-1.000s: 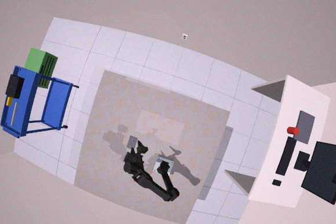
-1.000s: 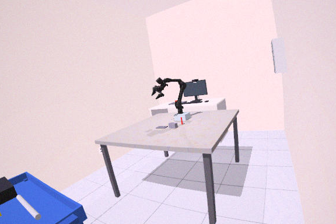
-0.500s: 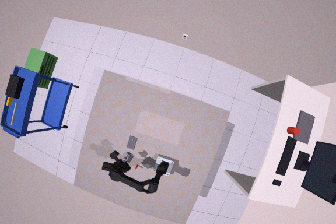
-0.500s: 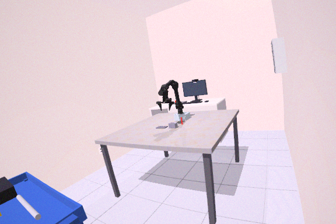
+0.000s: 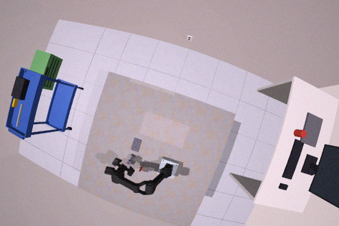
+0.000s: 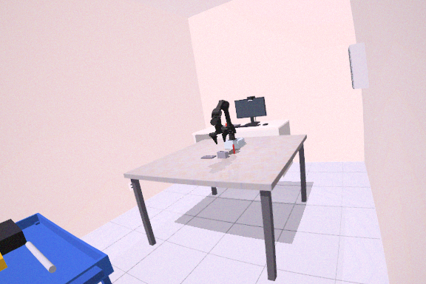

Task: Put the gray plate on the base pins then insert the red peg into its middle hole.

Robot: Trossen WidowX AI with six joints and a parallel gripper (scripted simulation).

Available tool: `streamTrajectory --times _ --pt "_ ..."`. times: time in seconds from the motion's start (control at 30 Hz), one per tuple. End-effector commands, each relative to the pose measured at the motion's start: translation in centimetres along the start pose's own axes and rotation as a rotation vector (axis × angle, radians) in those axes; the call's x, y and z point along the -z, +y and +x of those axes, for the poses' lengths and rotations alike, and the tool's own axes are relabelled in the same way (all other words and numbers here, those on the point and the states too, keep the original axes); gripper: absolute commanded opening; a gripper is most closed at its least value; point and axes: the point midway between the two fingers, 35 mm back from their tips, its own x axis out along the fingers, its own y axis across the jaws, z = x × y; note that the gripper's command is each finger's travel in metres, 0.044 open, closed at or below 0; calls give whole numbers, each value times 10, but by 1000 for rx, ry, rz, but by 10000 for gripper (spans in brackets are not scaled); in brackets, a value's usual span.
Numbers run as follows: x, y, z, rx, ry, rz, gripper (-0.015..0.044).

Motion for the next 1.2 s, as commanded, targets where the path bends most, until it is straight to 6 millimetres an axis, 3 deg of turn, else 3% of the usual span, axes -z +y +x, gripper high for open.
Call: streamTrajectory --times 0.0,1.17 --pt "4 10 41 -43 17 -9 440" --pt "5 8 96 -43 17 -9 440"
